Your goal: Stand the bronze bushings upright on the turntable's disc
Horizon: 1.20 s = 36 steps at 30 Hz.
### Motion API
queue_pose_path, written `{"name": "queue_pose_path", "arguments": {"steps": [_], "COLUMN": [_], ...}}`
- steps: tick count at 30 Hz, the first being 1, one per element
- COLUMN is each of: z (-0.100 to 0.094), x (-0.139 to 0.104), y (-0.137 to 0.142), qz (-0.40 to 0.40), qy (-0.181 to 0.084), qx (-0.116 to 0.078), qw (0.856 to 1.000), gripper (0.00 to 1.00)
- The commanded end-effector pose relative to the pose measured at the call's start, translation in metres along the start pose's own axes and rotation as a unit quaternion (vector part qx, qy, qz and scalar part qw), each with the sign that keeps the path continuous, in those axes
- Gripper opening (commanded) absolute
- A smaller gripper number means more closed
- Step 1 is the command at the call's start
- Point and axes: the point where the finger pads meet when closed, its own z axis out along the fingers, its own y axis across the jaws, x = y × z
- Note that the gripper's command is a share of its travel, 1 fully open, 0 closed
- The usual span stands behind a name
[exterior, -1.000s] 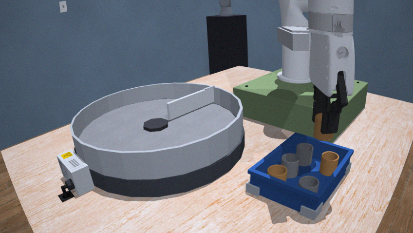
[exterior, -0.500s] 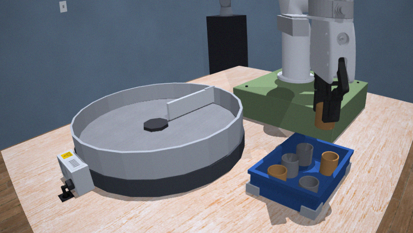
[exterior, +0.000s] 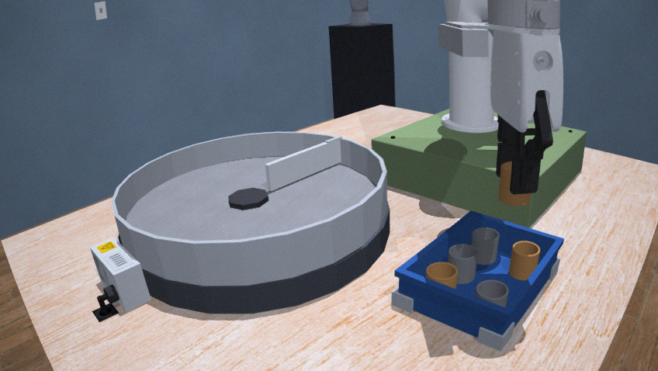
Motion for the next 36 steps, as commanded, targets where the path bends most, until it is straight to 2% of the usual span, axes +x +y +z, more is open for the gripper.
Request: {"name": "queue_pose_path", "arguments": {"steps": [1, 7, 15, 17, 28, 32, 36], "z": [-0.001, -0.001, -0.001, -0.001, -0.001, -0.001, -0.001], "x": [0.005, 0.035, 0.102, 0.102, 0.191, 0.211, 0.218], "y": [0.003, 0.029, 0.085, 0.085, 0.161, 0.178, 0.184], "qz": [0.000, 0.000, 0.000, 0.000, 0.000, 0.000, 0.000], "qy": [0.000, 0.001, 0.001, 0.001, 0.002, 0.002, 0.002], "qx": [0.002, 0.002, 0.002, 0.002, 0.002, 0.002, 0.002], "qw": [1.000, 1.000, 1.000, 1.000, 1.000, 1.000, 1.000], "gripper": [0.00, 0.00, 0.00, 0.00, 0.00, 0.00, 0.00]}}
